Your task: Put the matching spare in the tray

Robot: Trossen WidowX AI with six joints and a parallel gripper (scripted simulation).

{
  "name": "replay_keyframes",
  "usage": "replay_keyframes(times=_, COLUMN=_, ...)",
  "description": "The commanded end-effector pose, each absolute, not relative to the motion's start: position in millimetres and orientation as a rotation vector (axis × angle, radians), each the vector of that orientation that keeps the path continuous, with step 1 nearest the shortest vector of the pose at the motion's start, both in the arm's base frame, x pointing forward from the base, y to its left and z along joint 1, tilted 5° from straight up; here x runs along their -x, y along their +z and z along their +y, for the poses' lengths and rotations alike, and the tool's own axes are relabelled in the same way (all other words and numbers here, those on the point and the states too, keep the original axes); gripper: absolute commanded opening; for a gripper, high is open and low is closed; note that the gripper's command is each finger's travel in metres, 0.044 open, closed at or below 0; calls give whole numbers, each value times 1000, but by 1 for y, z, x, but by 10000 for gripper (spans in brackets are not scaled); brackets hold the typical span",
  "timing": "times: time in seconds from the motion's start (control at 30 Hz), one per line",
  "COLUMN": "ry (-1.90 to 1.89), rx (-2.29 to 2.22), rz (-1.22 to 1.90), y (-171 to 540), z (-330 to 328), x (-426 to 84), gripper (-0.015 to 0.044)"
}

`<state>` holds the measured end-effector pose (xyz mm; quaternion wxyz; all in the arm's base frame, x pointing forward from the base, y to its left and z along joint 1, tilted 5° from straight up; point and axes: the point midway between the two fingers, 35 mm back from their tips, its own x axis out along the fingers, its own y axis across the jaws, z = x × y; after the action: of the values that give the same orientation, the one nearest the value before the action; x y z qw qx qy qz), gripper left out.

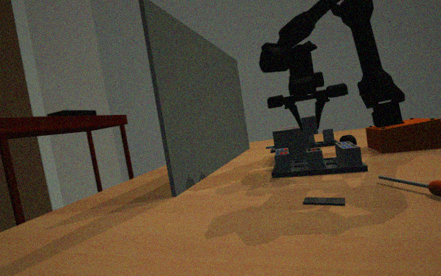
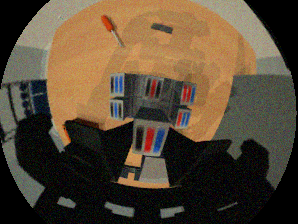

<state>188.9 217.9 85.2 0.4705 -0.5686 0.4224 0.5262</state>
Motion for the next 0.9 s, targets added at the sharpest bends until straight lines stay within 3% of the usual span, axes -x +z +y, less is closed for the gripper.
replay_keyframes(times=0.0, ry=1285, rx=1391, rz=1030, y=102, z=218, x=-188, gripper=0)
replay_keyframes(times=0.5, ry=1280, rx=1391, rz=1032, y=158, z=210, x=-179, gripper=0)
replay_keyframes(times=0.87, ry=1254, rx=1358, rz=1034, y=164, z=187, x=-219, gripper=0)
